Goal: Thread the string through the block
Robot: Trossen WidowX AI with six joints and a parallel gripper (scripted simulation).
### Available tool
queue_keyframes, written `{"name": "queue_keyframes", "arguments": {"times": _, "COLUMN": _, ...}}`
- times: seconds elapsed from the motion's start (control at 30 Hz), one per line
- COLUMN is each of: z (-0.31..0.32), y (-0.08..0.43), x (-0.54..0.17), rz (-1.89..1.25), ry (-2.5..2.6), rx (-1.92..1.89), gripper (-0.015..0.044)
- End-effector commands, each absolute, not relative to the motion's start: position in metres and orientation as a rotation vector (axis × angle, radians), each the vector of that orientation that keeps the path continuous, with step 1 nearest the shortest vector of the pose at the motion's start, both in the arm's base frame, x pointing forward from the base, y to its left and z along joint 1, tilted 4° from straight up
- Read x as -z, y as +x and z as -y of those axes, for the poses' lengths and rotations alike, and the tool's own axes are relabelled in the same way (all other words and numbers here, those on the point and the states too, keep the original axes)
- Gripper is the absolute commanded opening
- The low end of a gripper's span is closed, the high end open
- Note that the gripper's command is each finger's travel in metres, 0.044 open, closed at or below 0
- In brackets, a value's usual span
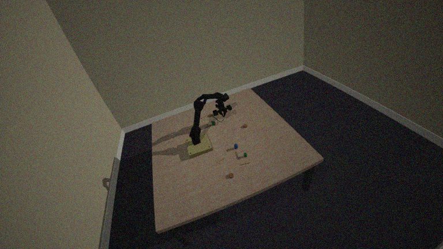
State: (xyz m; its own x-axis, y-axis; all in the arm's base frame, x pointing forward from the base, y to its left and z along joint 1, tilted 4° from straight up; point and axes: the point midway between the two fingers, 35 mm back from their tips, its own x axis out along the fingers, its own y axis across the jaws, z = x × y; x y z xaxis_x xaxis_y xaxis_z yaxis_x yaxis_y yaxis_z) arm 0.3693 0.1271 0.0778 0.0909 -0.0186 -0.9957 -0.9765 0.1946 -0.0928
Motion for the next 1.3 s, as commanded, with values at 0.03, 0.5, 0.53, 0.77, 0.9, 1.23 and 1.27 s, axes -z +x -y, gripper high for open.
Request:
{"name": "queue_keyframes", "arguments": {"times": 0.03, "z": -0.131, "y": 0.371, "x": -0.076, "rz": -1.157, "ry": -1.277, "rx": -1.142, "gripper": 0.0}}
{"name": "queue_keyframes", "arguments": {"times": 0.5, "z": -0.144, "y": 0.373, "x": -0.076, "rz": -0.885, "ry": -1.66, "rx": -1.499, "gripper": 0.0}}
{"name": "queue_keyframes", "arguments": {"times": 0.53, "z": -0.145, "y": 0.373, "x": -0.076, "rz": -0.862, "ry": -1.687, "rx": -1.524, "gripper": 0.0}}
{"name": "queue_keyframes", "arguments": {"times": 0.77, "z": -0.151, "y": 0.374, "x": -0.075, "rz": -0.687, "ry": -1.868, "rx": -1.693, "gripper": 0.0}}
{"name": "queue_keyframes", "arguments": {"times": 0.9, "z": -0.154, "y": 0.374, "x": -0.075, "rz": -0.576, "ry": -1.967, "rx": -1.786, "gripper": 0.0}}
{"name": "queue_keyframes", "arguments": {"times": 1.23, "z": -0.158, "y": 0.375, "x": -0.075, "rz": -0.44, "ry": -2.075, "rx": -1.887, "gripper": 0.0}}
{"name": "queue_keyframes", "arguments": {"times": 1.27, "z": -0.158, "y": 0.375, "x": -0.075, "rz": -0.44, "ry": -2.075, "rx": -1.887, "gripper": 0.0}}
